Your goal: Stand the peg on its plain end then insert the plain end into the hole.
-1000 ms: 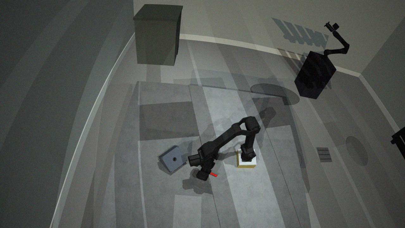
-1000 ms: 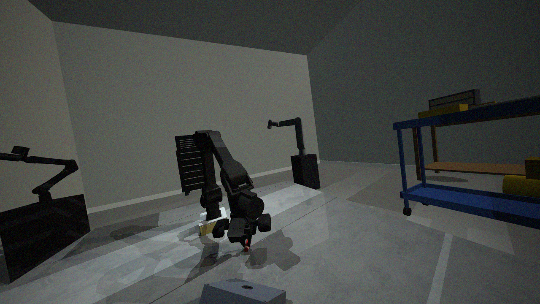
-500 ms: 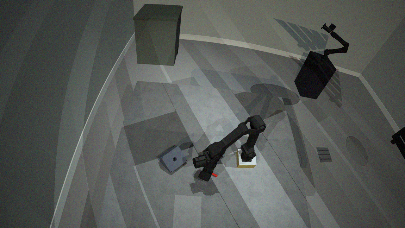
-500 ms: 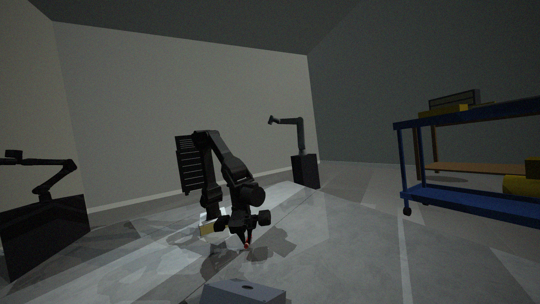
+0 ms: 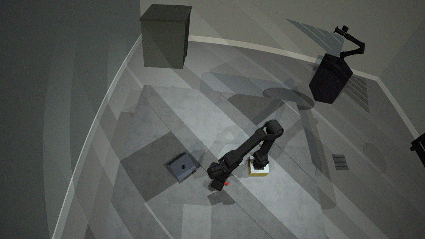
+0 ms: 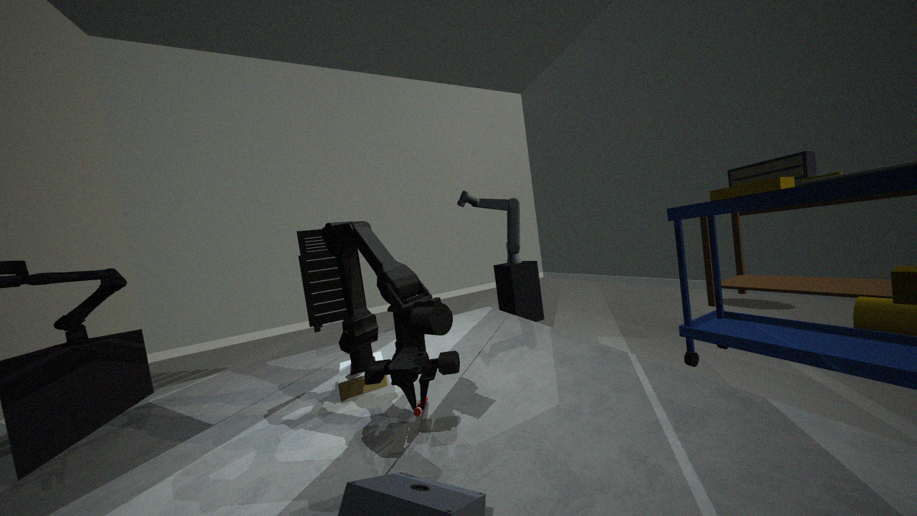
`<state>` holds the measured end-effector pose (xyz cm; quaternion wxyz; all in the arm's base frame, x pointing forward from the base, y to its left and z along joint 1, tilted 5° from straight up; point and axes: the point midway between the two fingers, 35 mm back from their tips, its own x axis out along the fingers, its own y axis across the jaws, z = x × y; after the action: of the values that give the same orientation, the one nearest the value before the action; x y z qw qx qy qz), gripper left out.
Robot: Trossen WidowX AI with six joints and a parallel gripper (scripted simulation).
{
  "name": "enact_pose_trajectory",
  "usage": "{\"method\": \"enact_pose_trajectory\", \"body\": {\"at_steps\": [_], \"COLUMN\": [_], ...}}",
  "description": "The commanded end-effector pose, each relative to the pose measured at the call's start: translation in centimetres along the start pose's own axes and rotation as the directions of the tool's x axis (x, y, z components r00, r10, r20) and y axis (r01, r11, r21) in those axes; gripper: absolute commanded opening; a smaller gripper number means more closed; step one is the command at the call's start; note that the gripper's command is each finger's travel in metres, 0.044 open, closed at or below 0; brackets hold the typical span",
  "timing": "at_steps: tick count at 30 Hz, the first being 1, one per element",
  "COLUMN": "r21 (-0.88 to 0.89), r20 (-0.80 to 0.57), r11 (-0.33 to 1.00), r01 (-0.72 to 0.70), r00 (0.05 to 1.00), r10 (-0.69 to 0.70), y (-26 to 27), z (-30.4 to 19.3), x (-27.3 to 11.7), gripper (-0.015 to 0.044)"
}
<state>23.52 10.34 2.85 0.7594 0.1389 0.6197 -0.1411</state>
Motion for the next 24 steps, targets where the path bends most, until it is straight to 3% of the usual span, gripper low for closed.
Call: {"method": "enact_pose_trajectory", "body": {"at_steps": [1,24], "r21": [0.003,0.003], "r20": [0.041,0.236], "r11": [1.0,1.0], "r01": [-0.002,-0.002], "r00": [0.999,0.972], "r10": [0.002,0.001], "y": [-0.1,0.0], "z": [-0.1,-1.2], "x": [-0.3,-1.4], "gripper": [0.0049,0.0049]}}
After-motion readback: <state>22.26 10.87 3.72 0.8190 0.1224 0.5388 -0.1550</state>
